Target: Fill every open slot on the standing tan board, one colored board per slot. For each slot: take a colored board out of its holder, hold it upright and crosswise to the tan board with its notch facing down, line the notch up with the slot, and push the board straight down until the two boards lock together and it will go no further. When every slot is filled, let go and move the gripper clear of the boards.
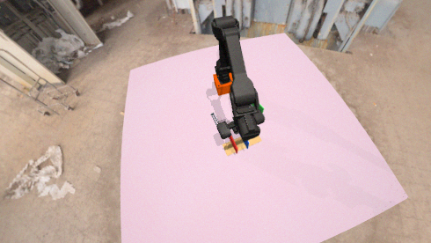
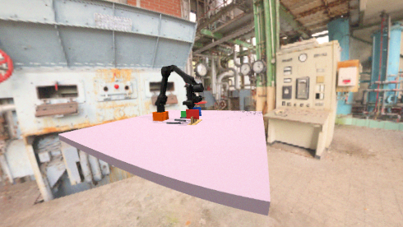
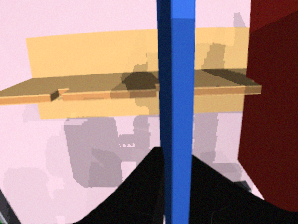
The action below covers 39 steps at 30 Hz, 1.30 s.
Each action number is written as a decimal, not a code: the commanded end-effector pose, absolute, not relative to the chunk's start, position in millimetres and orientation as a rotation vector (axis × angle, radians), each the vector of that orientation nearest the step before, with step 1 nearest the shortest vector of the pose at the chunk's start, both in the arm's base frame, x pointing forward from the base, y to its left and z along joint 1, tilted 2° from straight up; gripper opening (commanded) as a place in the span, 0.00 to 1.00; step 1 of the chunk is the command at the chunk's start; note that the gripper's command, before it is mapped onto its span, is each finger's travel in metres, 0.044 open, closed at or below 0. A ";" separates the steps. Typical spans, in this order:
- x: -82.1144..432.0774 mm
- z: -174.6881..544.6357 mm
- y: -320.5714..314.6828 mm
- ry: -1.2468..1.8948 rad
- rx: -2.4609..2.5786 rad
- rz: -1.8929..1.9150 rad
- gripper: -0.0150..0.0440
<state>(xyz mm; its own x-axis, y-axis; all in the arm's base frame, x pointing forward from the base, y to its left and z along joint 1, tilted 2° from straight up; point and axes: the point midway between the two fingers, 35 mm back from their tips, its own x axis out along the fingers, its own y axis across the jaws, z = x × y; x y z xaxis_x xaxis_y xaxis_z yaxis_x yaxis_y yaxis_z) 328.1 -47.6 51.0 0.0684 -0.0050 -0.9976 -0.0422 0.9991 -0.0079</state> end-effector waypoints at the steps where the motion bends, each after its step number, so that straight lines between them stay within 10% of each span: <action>1: 326.1 49.7 -47.9 1.508 -0.047 0.035 0.25; 39: 327.2 45.0 -47.2 1.508 -0.043 0.032 0.25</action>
<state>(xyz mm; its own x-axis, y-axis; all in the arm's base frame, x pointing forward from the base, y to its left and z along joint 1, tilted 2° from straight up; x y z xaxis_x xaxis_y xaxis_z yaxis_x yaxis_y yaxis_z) 327.0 -47.1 46.6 0.0613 -0.0058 -0.9981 -0.0410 0.9991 -0.0083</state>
